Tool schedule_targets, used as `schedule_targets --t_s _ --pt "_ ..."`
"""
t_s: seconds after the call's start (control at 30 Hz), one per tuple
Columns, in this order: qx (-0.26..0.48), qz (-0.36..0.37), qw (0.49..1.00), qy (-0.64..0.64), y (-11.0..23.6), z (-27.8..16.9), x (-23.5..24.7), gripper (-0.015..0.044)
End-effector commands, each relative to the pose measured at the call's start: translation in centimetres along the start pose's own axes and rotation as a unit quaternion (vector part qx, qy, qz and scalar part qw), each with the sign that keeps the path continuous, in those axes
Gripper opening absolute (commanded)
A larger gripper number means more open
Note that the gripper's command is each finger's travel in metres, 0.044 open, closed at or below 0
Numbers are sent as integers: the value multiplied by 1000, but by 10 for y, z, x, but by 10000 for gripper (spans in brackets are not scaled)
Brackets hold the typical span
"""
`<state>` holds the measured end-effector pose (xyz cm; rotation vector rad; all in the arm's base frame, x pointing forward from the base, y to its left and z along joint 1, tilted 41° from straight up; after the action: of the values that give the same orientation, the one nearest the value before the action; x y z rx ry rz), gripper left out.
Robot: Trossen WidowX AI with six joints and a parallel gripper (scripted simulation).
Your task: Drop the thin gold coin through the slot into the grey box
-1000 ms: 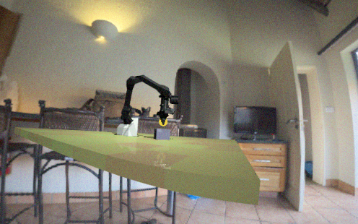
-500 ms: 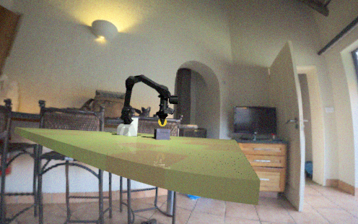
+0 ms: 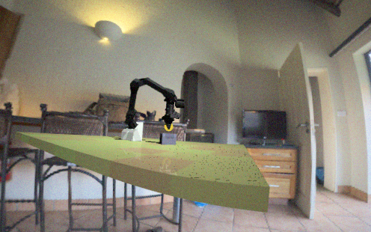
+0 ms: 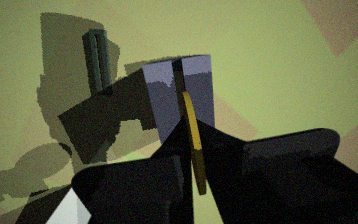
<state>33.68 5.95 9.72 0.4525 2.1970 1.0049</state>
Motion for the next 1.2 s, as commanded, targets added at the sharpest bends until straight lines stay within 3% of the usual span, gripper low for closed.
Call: schedule_targets --t_s 0.0,1.17 --pt "3 0 1000 4 -3 -2 1 0" --pt "3 0 1000 4 -17 -3 1 0"
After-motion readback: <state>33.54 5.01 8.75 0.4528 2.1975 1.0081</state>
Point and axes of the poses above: the point midway between the two fingers, 35 mm back from their tips, its own y axis back along the fingers, its own x axis across the jaws, z = x × y, the point moved 10 cm from there along y, back along the fingers, and after that the axes turned 1 degree about y, right-handed, at the moved point
